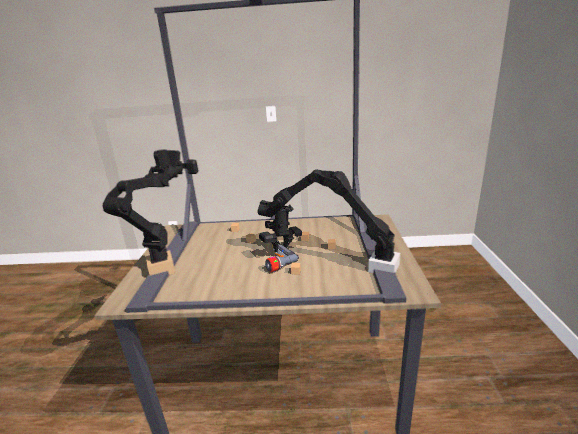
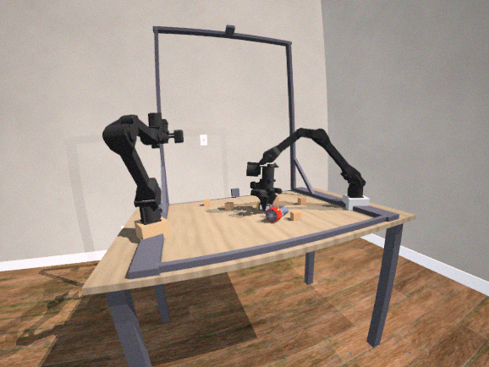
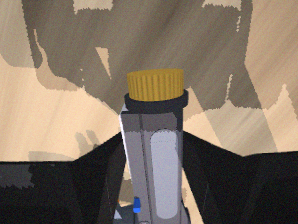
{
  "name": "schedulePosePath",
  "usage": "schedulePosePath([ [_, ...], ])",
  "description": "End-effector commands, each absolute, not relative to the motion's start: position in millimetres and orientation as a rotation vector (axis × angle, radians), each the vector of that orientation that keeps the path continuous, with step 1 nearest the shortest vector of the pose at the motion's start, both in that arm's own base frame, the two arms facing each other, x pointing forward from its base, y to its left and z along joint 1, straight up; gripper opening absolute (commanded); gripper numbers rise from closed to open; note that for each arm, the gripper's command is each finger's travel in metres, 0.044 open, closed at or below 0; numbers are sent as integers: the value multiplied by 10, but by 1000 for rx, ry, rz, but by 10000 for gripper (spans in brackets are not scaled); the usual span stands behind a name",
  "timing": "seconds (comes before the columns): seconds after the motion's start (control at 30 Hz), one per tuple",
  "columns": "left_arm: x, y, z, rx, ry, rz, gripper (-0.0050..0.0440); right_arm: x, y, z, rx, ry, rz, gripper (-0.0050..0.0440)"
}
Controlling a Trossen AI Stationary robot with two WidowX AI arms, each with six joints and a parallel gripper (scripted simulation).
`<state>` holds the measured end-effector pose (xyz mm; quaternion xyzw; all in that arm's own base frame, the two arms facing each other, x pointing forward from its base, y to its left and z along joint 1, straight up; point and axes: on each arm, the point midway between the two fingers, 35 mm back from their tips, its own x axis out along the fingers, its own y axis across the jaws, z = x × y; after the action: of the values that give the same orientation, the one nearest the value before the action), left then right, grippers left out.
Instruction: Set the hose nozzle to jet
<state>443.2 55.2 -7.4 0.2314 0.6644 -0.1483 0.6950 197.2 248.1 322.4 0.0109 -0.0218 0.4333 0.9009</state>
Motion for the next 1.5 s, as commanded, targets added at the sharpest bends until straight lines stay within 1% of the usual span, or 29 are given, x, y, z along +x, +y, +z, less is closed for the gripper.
schedulePosePath([
  [0.0,4512,565,68,461,1469,-245,170,1972,2466,3306,33,-64,891,408],
  [0.17,4509,565,64,462,1470,-247,170,1972,2466,3306,33,-64,891,408],
  [0.57,4515,564,63,266,1506,-54,170,1972,2466,3306,33,-64,891,408],
  [0.77,4511,563,61,301,1502,-88,170,1972,2466,3306,33,-64,891,408],
  [0.83,4516,564,63,231,1511,-19,170,1972,2466,3306,33,-64,891,408],
  [1.2,4522,565,62,88,1527,121,170,1972,2466,3306,33,-64,891,408],
  [1.3,4518,565,59,116,1526,94,170,1972,2466,3306,33,-64,891,408],
  [1.47,4525,565,63,8,1529,198,170,1972,2466,3306,33,-64,891,408],
])
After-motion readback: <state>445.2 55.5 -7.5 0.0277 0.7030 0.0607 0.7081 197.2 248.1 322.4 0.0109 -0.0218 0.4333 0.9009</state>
